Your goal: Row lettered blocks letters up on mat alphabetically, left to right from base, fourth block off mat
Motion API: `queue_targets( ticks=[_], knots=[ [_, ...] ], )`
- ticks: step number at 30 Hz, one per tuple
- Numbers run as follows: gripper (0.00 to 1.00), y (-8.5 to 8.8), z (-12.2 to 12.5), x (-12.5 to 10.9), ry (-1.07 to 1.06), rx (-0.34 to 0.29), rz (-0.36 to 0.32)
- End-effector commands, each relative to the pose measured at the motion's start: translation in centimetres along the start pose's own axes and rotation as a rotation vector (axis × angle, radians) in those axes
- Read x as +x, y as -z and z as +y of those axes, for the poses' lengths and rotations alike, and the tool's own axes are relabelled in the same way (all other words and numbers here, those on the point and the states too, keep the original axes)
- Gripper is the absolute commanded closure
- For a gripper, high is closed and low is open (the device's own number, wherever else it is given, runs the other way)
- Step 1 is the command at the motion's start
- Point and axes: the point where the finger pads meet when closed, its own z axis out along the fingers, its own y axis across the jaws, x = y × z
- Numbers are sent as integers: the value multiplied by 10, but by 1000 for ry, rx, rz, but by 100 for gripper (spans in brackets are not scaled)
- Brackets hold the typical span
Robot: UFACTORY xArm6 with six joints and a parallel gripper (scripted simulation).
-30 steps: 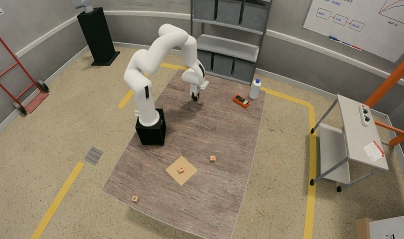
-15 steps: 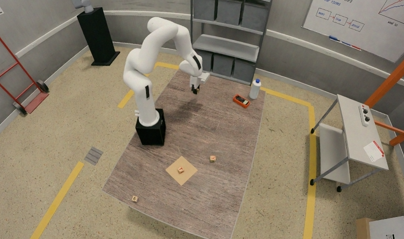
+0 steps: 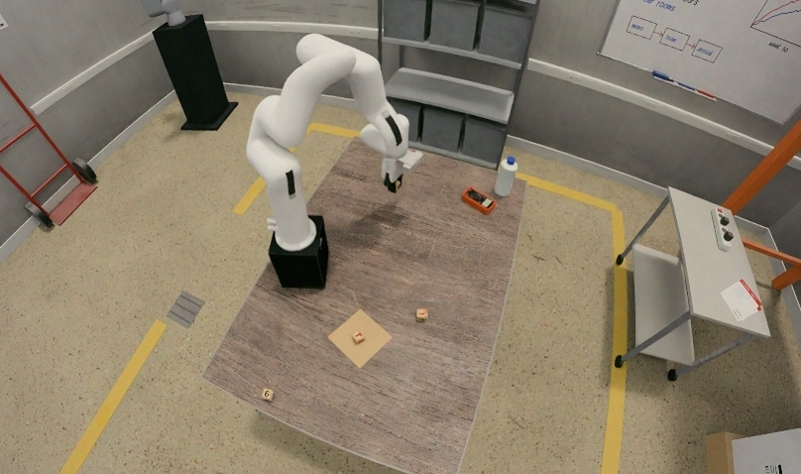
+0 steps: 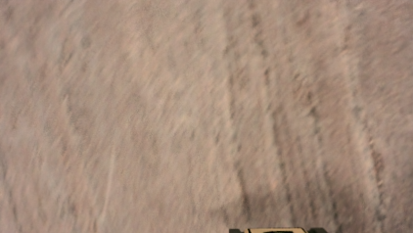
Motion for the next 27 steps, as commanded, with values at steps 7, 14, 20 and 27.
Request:
queue_targets(
  ticks=[7,14,20,27],
  knots=[
    [72,1,40,77,-275,3,-9],
    [72,1,94,137,-539,4,-15],
    [72,1,141,174,-740,5,-17],
    [72,2,192,202,-939,6,-17]
  ],
)
